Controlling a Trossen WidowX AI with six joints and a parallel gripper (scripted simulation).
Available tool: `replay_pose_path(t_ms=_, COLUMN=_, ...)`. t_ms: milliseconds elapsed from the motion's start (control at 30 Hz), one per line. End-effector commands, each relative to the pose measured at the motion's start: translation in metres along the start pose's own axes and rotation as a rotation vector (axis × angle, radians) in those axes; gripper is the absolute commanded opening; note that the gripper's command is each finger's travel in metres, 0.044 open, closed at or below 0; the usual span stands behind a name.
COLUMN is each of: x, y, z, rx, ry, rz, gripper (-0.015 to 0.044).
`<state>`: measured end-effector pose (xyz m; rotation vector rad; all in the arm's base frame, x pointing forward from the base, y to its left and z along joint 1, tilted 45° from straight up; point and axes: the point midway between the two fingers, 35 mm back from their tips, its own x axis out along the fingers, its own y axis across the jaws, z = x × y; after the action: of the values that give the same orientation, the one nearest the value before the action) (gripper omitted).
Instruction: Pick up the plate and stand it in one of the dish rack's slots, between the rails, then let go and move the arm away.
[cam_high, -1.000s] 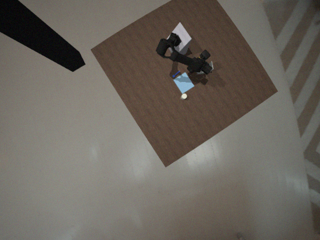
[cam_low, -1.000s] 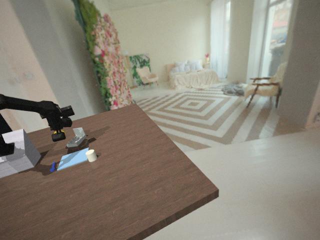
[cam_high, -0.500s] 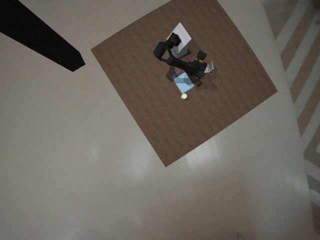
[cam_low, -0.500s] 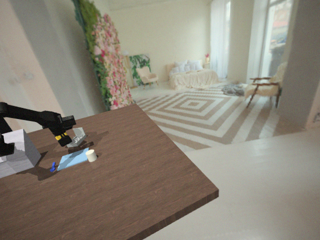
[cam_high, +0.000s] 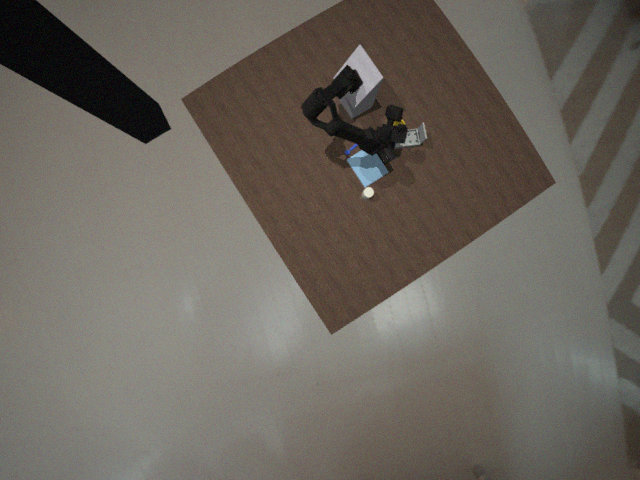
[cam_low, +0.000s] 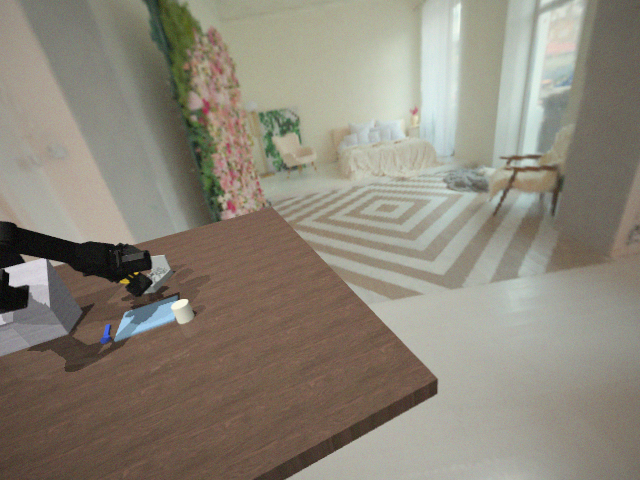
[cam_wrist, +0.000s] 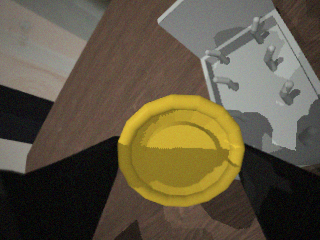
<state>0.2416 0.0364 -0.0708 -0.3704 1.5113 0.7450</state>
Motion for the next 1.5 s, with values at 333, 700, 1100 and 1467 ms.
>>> replay_pose_path(t_ms=333, x=-0.001, y=-0.012, z=-0.004, rx=-0.308, ry=-0.243, rz=0.009, gripper=0.0)
replay_pose_path(t_ms=700, x=-0.007, y=-0.022, z=-0.009, rx=-0.548, ry=-0.42, rz=-0.077, gripper=0.0)
replay_pose_path(t_ms=1100, x=-0.018, y=-0.032, z=-0.016, rx=-0.798, ry=-0.572, rz=-0.242, gripper=0.0)
replay_pose_path(t_ms=1467, x=-0.018, y=-0.032, z=-0.016, rx=-0.802, ry=-0.574, rz=-0.245, gripper=0.0)
